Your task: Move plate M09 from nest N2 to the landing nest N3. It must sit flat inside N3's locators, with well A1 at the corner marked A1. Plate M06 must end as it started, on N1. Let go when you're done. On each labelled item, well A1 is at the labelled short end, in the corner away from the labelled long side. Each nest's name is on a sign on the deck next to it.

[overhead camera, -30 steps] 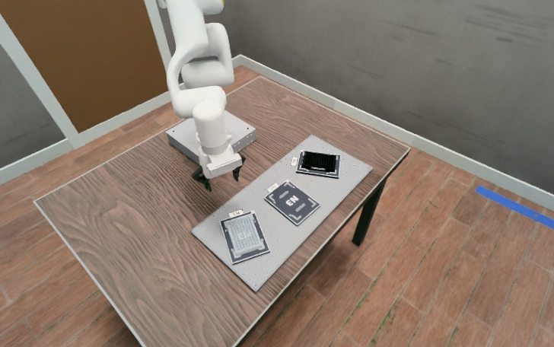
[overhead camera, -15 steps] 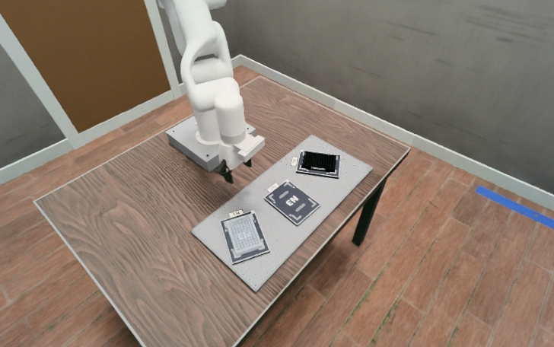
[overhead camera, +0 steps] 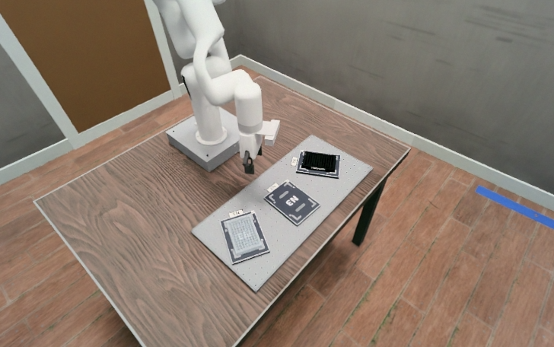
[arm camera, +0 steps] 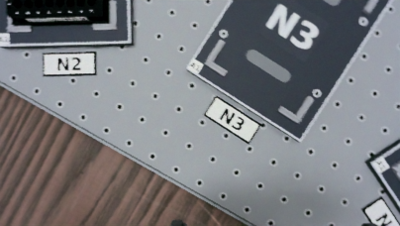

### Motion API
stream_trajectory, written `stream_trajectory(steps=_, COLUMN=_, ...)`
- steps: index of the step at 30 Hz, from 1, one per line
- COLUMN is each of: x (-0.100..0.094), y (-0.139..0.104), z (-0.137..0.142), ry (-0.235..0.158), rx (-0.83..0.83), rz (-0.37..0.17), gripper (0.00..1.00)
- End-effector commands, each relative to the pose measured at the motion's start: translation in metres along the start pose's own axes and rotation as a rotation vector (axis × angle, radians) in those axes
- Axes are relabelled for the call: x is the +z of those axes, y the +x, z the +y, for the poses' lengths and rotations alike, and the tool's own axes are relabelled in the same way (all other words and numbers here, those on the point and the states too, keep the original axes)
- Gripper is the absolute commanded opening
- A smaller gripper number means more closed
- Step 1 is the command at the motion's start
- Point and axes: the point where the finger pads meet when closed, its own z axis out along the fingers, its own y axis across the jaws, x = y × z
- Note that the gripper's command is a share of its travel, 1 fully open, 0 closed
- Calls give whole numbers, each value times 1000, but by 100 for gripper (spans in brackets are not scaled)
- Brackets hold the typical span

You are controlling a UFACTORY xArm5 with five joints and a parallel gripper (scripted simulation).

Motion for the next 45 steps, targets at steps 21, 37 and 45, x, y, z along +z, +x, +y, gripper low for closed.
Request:
stream_trajectory(steps=21, x=-1, y=61, z=-89, ry=-2, rx=-32, rz=3, gripper=100)
stream_trajectory(steps=37, x=-1, y=82, z=-120, ry=-2, rx=-32, rz=3, gripper=100)
stream_trajectory(steps=45, x=-1, y=82, z=-120, ry=-2, rx=-32, rz=3, gripper=100)
